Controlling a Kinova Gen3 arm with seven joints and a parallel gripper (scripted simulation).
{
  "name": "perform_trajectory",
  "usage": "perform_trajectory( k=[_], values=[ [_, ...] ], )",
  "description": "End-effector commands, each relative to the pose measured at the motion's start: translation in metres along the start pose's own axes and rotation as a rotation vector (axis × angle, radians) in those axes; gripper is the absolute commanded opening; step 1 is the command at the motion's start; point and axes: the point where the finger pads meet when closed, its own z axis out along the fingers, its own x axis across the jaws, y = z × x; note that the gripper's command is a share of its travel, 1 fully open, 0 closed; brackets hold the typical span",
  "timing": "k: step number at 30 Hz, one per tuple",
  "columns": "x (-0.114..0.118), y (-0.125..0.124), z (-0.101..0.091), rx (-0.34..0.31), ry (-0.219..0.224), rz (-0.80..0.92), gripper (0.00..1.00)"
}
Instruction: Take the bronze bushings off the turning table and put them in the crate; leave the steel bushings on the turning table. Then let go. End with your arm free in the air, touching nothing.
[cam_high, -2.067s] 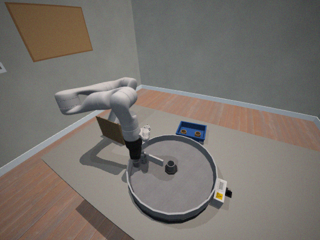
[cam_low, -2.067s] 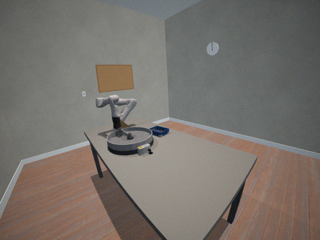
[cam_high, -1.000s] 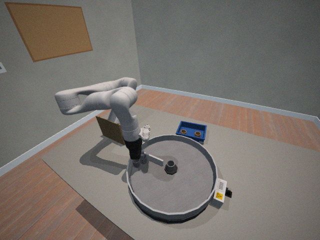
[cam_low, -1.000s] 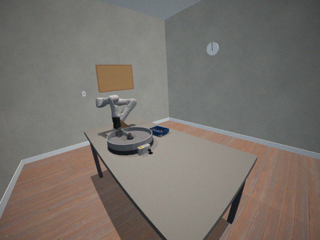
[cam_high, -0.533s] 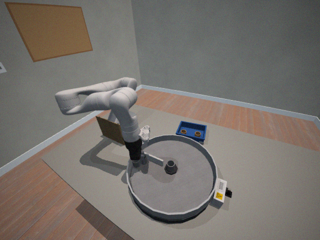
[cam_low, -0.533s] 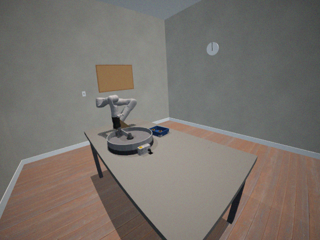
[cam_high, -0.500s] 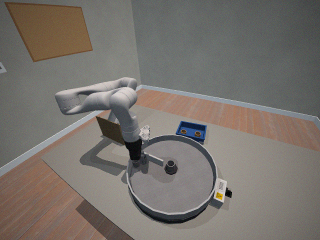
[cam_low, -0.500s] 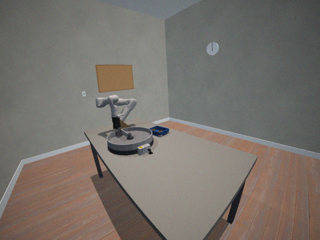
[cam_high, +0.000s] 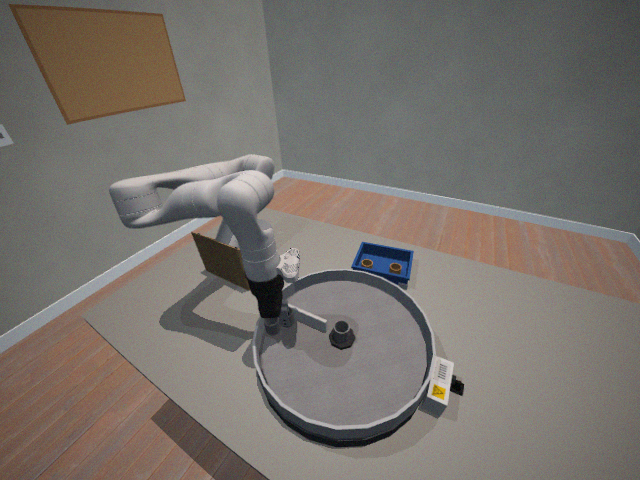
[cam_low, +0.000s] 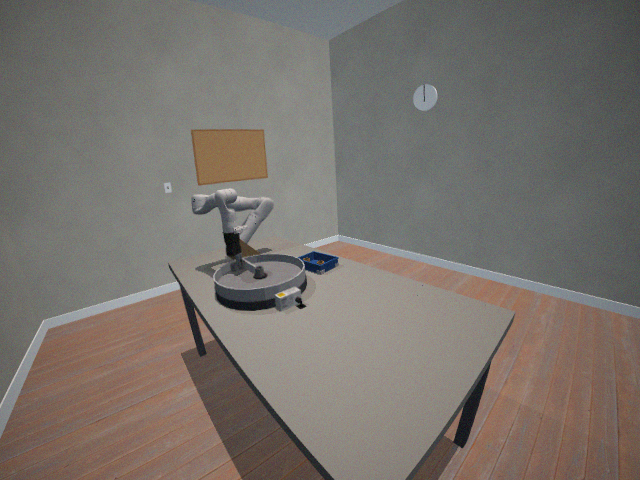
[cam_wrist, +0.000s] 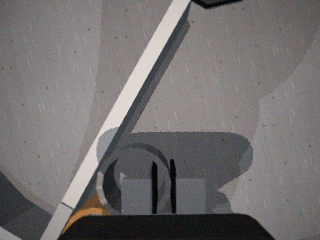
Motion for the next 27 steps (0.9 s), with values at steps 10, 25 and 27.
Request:
perform_trajectory(
  k=[10,25,27],
  values=[
    [0.0,0.0,-0.009,0.0,0.002,0.0,0.0],
    [0.0,0.0,-0.015,0.0,0.002,0.0,0.0],
    [0.0,0.0,-0.016,0.0,0.002,0.0,0.0]
  ],
)
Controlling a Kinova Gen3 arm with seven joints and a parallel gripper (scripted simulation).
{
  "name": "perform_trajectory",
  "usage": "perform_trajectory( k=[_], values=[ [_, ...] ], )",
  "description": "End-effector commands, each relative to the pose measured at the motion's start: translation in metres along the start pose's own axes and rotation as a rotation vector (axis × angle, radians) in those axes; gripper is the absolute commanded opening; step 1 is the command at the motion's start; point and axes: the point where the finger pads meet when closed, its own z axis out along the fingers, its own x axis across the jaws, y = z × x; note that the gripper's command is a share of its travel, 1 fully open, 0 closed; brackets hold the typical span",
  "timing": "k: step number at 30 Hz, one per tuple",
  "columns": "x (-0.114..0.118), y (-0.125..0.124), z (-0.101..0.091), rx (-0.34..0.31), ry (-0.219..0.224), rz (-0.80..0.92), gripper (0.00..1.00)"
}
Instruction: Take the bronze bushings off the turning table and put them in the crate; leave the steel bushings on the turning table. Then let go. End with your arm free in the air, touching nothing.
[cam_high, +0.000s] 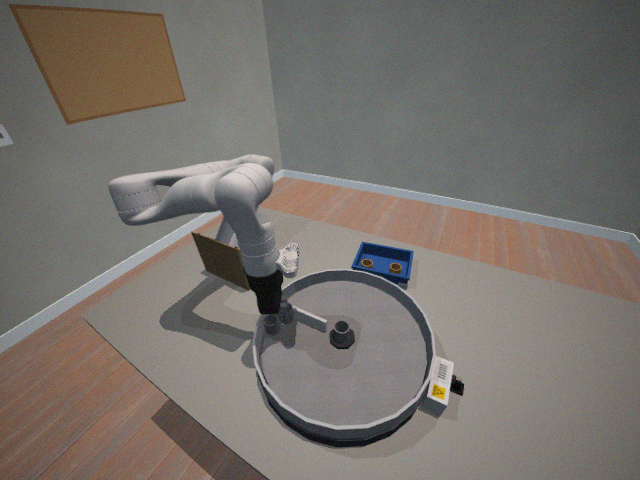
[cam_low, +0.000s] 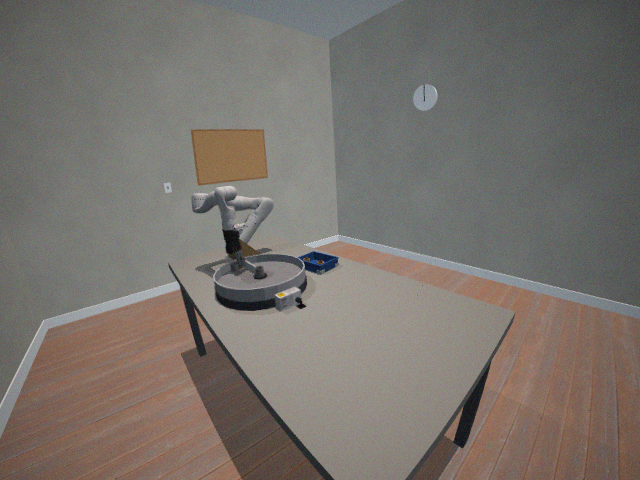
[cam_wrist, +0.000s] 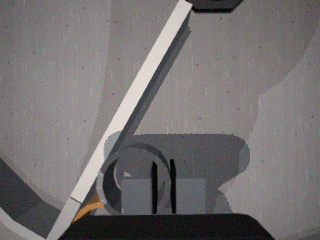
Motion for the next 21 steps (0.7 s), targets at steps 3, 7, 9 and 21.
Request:
perform_trajectory(
  k=[3,7,9,21],
  values=[
    [0.0015,0.0002,-0.0031,-0.001,0.006,0.001,0.0],
    [0.0015,0.0002,-0.0031,-0.001,0.006,0.001,0.0],
    [0.0015,0.0002,-0.0031,-0.001,0.006,0.001,0.0],
    [0.0014,0.0002,-0.0106,-0.001,0.005,0.001,0.0]
  ],
)
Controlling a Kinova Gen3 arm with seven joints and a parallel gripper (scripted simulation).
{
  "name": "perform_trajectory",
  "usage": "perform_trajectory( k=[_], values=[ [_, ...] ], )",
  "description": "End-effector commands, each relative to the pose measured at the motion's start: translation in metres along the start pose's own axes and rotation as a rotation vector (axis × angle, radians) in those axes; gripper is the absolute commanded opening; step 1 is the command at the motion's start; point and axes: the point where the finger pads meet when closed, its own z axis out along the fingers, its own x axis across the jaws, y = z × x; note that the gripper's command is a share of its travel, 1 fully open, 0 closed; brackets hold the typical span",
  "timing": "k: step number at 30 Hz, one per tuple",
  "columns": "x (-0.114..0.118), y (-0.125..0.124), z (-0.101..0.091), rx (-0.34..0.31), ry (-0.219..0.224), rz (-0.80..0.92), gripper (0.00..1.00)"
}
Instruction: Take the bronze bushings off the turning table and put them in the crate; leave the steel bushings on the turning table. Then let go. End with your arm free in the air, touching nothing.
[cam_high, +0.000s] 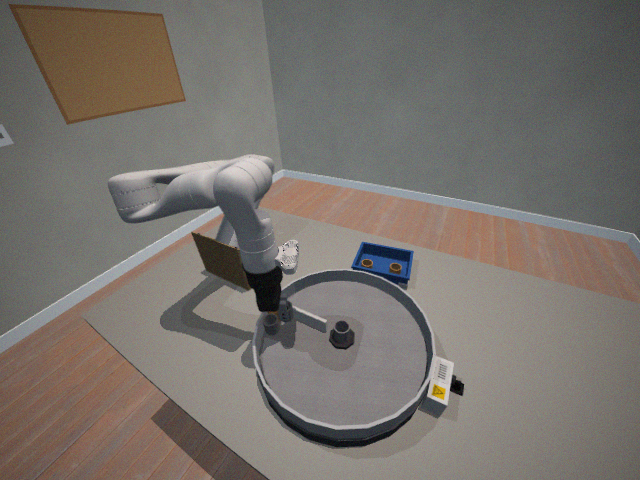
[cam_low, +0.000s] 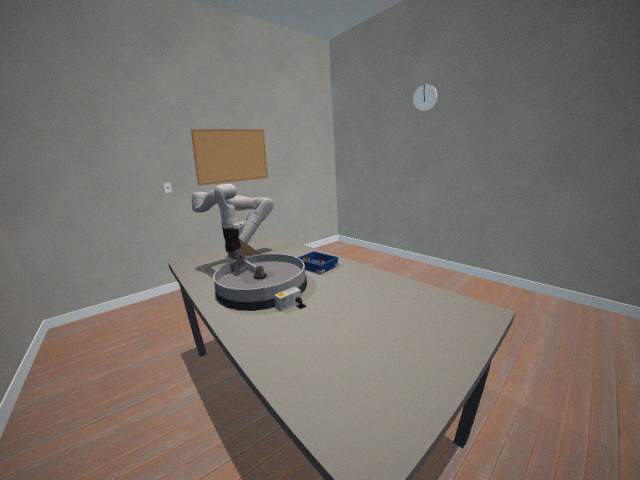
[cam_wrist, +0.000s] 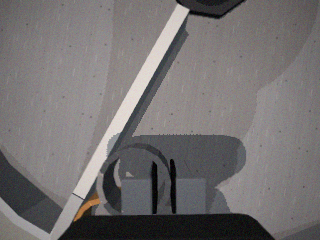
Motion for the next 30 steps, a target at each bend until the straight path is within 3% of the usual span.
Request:
perform_trajectory(
  k=[1,30],
  values=[
    [0.001,0.0,-0.001,0.0,0.003,0.0,0.0],
    [0.001,0.0,-0.016,0.0,0.002,0.0,0.0]
  ],
)
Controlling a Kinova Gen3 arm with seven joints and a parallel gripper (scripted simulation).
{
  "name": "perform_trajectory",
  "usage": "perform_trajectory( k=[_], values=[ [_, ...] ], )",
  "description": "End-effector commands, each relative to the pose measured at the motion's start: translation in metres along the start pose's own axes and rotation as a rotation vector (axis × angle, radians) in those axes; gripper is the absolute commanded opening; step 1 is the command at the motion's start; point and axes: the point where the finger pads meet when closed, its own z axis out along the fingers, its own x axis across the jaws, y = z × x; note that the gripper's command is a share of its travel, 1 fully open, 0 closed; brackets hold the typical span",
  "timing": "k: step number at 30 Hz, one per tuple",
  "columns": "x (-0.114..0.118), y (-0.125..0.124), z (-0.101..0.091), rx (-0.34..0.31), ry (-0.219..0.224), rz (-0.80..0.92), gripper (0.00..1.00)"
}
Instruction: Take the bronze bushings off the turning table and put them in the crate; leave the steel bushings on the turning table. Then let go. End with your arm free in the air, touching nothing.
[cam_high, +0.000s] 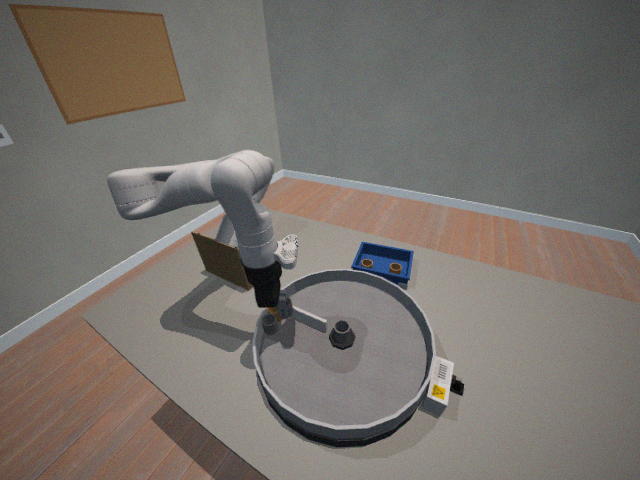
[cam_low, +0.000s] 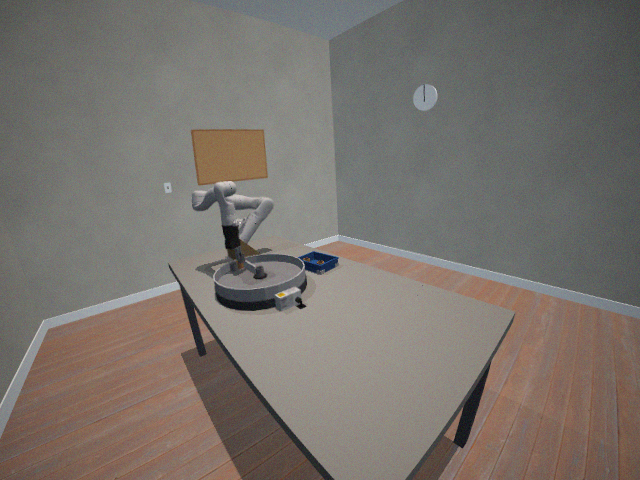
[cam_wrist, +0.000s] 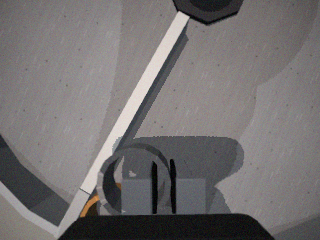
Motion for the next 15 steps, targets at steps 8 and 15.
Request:
perform_trajectory(
  k=[8,15],
  values=[
    [0.001,0.0,-0.003,-0.001,0.005,0.001,0.0],
    [0.001,0.0,-0.022,-0.001,0.005,0.001,0.0]
  ],
)
